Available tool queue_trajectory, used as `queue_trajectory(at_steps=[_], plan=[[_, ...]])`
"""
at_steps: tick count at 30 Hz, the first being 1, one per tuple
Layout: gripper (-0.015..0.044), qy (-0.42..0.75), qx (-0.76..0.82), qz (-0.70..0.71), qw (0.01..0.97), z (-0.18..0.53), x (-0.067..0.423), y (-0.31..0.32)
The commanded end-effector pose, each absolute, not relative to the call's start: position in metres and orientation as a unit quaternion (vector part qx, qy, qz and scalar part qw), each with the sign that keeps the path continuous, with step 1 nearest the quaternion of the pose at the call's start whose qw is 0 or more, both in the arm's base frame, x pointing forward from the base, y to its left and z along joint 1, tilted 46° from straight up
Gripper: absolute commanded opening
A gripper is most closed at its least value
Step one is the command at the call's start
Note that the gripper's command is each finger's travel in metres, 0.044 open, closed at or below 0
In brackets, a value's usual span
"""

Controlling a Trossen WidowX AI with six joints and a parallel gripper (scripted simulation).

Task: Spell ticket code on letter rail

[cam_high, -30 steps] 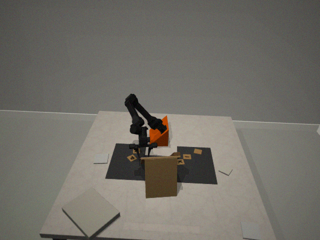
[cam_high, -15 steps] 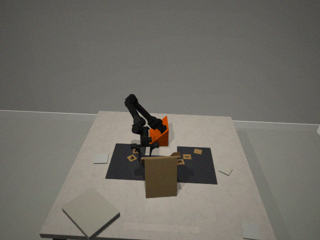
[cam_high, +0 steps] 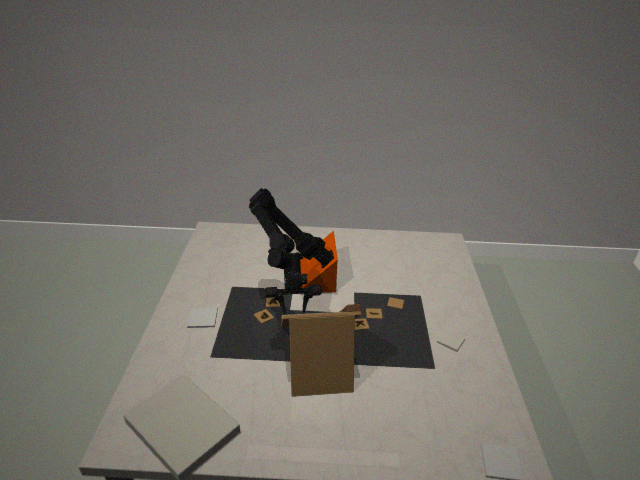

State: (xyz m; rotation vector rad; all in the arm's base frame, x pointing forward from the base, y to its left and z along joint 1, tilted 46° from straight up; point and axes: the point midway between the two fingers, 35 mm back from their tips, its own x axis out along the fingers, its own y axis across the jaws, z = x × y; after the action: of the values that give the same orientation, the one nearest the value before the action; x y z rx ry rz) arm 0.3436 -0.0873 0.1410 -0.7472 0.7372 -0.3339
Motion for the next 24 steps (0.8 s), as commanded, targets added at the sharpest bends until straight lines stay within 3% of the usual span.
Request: queue_trajectory(at_steps=[1, 24], plan=[[0.0000, 0.353, -0.354, -0.159, 0.851, 0.136, 0.343, -0.085], [0.0000, 0.353, -0.353, -0.159, 0.852, 0.122, 0.344, -0.072]])
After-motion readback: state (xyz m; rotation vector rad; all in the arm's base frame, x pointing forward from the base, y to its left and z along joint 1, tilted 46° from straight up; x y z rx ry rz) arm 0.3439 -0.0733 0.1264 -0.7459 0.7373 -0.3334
